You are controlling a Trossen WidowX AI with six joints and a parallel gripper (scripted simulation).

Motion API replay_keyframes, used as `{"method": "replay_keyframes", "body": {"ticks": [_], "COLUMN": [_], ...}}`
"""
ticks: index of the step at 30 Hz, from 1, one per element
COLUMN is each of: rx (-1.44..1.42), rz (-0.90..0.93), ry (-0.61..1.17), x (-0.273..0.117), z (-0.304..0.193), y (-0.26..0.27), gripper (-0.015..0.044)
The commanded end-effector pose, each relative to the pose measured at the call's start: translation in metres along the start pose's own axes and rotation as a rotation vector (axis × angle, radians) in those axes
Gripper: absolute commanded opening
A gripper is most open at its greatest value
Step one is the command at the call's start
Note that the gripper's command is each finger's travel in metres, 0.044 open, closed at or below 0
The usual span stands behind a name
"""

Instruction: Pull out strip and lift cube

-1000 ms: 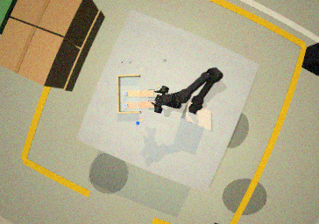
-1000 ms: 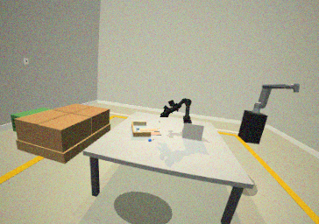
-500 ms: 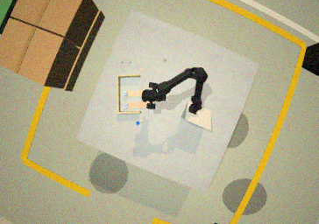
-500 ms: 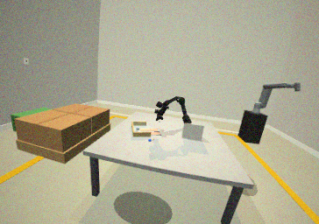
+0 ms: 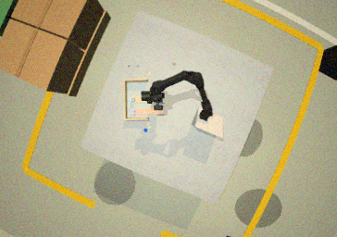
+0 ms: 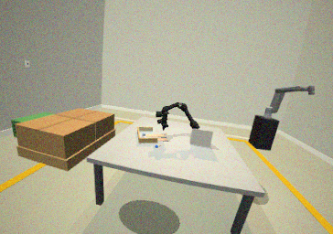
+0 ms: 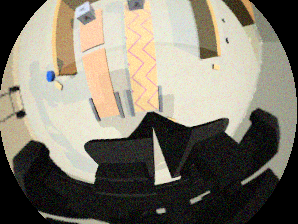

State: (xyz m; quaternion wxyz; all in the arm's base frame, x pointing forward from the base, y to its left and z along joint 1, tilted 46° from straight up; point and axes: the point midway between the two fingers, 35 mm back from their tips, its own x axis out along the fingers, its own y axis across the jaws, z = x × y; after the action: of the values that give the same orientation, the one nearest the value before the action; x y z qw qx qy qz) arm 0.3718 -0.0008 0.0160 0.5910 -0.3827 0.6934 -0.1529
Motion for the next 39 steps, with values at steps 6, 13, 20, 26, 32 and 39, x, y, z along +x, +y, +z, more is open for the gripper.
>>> {"method": "replay_keyframes", "body": {"ticks": [6, 13, 20, 26, 32, 39], "rx": [-0.002, -0.002, -0.002, -0.002, -0.002, -0.002], "rz": [0.006, 0.006, 0.006, 0.005, 0.005, 0.003], "ry": [0.005, 0.005, 0.005, 0.005, 0.005, 0.006], "x": [0.009, 0.02, 0.032, 0.042, 0.051, 0.063], "z": [0.002, 0.003, 0.003, 0.003, 0.003, 0.003], "y": [0.001, 0.001, 0.001, 0.001, 0.0, 0.0], "gripper": [0.0, 0.0, 0.0, 0.0, 0.0, 0.0]}}
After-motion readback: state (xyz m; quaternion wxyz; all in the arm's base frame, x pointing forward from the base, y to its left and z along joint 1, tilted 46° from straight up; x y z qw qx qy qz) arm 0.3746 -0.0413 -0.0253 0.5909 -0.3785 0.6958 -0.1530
